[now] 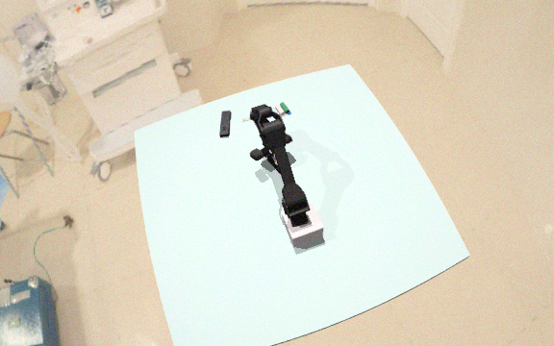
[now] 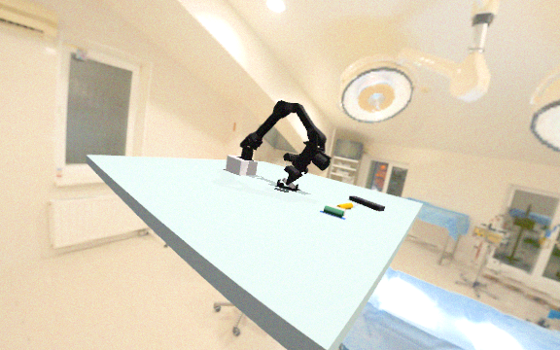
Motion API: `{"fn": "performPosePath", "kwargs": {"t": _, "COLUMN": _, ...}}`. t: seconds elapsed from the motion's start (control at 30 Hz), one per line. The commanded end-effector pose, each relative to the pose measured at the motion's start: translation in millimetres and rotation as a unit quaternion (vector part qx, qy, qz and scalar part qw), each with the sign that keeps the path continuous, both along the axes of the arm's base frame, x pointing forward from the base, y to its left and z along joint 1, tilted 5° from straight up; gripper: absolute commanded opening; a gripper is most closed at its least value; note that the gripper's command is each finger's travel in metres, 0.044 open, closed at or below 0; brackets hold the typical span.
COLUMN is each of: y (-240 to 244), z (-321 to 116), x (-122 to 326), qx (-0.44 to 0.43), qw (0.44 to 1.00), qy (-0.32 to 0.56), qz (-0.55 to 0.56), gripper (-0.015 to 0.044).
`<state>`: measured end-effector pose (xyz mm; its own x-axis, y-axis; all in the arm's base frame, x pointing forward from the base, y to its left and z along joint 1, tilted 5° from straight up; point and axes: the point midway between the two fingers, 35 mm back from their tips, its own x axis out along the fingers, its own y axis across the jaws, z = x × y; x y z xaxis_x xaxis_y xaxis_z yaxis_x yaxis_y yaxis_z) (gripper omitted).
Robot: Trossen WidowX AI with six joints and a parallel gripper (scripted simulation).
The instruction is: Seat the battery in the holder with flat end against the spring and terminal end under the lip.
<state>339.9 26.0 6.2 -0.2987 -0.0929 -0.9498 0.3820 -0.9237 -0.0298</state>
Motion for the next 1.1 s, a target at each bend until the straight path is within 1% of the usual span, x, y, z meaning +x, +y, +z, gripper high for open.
{"fn": "performPosePath", "kwargs": {"t": 0.0, "y": 1.8, "z": -2.1, "x": 5.6, "qx": 0.010, "qw": 1.000, "qy": -0.022, "qz": 0.000, "gripper": 0.0075}}
{"fn": "performPosePath", "kwargs": {"t": 1.07, "y": -0.7, "z": -7.0, "x": 0.9, "qx": 0.042, "qw": 0.995, "qy": -0.089, "qz": 0.000, "gripper": 0.0075}}
